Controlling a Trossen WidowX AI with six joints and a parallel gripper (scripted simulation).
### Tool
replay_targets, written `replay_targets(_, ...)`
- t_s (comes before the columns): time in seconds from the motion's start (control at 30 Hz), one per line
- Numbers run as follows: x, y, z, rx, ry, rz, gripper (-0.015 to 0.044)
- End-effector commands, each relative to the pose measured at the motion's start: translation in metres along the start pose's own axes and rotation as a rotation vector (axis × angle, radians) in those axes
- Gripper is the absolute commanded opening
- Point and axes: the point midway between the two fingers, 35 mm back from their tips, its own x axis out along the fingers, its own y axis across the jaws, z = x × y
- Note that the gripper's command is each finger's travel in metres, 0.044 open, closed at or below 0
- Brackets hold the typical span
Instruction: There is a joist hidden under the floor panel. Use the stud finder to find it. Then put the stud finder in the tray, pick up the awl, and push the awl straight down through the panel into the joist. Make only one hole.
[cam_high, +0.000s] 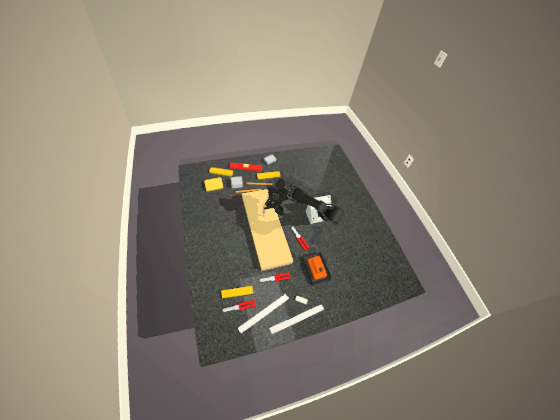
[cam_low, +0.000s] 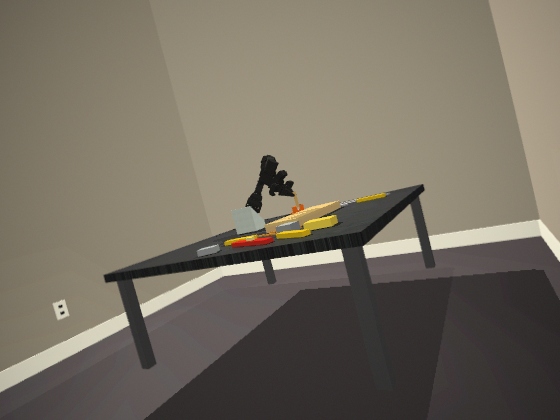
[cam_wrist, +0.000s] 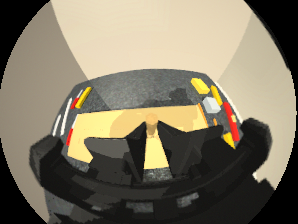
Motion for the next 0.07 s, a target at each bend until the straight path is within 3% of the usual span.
replay_targets(0.0,0.0008,0.0007,-0.0015,0.009,0.004,0.003,0.0000)
replay_targets(0.03,0.0008,0.0007,-0.0015,0.009,0.004,0.003,0.0000)
